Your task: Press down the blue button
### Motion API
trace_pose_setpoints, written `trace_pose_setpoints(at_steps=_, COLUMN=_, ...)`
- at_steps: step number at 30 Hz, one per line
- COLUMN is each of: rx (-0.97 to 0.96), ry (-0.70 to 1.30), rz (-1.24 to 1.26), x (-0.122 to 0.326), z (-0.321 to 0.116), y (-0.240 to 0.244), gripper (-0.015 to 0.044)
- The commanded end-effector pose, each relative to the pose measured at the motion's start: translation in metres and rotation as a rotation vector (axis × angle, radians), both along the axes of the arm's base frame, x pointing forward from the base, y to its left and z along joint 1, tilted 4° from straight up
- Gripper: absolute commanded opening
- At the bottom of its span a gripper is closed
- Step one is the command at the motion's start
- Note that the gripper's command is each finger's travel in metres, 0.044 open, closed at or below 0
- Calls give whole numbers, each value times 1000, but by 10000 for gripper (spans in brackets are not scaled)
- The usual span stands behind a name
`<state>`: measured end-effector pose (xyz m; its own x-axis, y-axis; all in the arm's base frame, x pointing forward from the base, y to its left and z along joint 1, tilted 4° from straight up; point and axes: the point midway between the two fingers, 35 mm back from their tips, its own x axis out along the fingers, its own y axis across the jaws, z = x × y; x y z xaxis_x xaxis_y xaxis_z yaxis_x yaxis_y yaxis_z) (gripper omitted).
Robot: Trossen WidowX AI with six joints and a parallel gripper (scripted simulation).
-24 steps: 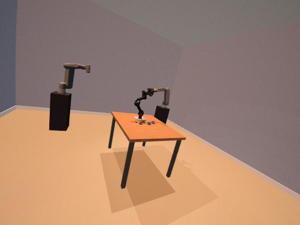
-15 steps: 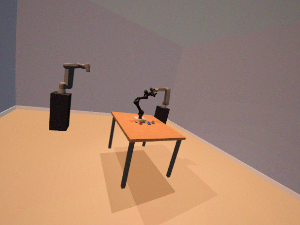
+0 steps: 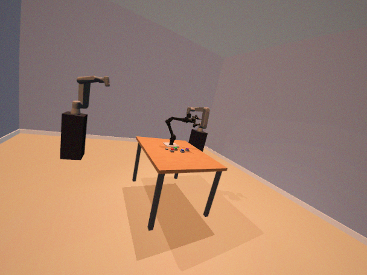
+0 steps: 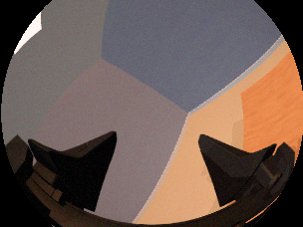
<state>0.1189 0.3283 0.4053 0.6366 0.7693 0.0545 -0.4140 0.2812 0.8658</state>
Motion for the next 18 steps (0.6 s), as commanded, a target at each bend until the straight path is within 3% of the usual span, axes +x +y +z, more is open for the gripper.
trace_pose_setpoints(at_steps=1, rx=-342, ry=-34, rz=-90, x=55, z=-54, y=-1, gripper=400)
trace_pose_setpoints(at_steps=9, rx=-861, ry=84, rz=-151, x=132, z=-146, y=-51, gripper=400)
trace_pose_setpoints(at_steps=18, rx=-1313, ry=467, rz=-40, x=165, z=-235, y=-158, gripper=400)
